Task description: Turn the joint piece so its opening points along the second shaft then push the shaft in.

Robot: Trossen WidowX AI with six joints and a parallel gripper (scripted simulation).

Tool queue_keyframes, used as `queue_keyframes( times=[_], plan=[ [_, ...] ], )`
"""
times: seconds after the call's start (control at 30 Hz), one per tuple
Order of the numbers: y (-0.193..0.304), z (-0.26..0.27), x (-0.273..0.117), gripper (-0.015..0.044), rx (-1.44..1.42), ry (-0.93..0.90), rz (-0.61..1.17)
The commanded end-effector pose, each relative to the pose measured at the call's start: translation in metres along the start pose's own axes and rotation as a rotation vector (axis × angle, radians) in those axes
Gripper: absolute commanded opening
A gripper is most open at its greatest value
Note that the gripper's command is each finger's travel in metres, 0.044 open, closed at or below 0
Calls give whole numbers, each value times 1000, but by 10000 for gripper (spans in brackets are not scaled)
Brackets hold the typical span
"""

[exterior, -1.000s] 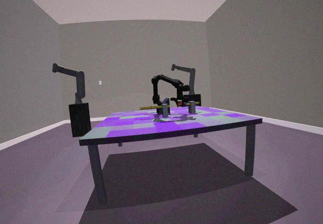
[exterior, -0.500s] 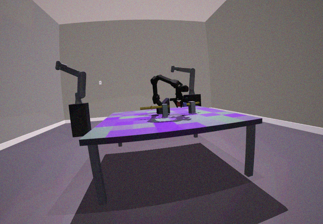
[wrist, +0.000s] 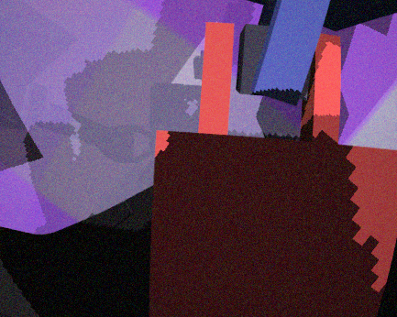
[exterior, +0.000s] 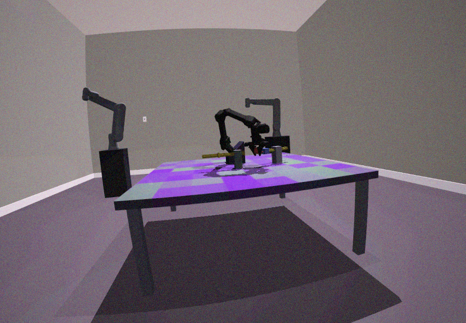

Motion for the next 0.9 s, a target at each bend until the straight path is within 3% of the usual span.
queue_keyframes(
  times=[0.0,0.87],
  plan=[
    [2,3,2,0,65,4,-31],
    [8,23,10,0,381,57,-186]
  ],
)
Point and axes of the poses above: the point midway between the two fingers, 35 mm back from their tips, its own x axis out along the fingers, its own z axis across the jaws, y = z × x, the point moved 6 cm from there along -x, back along the fingers, and after that the axes turned 2 degrees about x, right-handed, at the moved point
